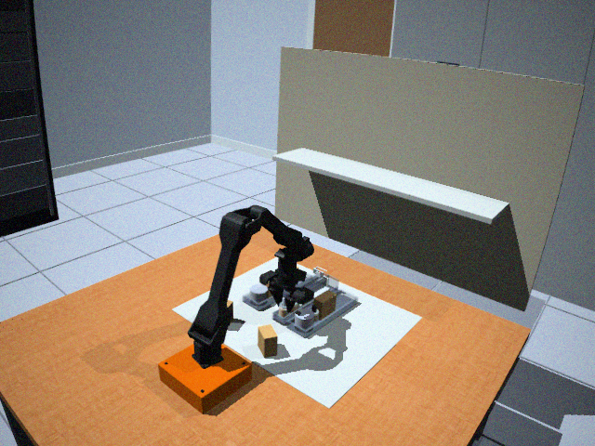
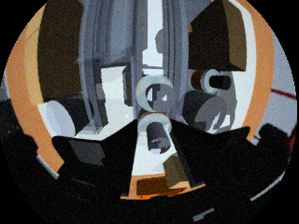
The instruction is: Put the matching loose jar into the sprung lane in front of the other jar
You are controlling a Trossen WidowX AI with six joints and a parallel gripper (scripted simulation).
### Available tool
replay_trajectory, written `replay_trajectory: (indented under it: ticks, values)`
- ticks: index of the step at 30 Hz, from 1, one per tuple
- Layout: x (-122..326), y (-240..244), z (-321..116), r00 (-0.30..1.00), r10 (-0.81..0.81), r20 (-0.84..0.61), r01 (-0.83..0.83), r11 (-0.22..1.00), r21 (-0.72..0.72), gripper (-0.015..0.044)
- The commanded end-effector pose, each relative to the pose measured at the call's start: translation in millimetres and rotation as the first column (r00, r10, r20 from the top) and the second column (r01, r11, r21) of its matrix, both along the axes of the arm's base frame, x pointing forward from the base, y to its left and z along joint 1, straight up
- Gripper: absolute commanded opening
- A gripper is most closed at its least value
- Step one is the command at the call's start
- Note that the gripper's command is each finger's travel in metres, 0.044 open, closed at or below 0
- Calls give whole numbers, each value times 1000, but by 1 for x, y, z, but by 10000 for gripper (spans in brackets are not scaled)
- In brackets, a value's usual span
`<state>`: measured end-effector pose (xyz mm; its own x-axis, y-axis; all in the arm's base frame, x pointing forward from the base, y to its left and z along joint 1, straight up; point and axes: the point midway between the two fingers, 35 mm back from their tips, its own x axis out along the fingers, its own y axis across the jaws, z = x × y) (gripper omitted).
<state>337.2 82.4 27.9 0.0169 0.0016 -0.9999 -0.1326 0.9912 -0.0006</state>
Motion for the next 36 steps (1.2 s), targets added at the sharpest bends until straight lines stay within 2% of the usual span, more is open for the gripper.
replay_trajectory:
  ticks: [1,36]
  values:
    - [5,1,0,1000,5,21,-5,1000,6,0]
    - [0,1,-5,1000,5,20,-5,1000,6,0]
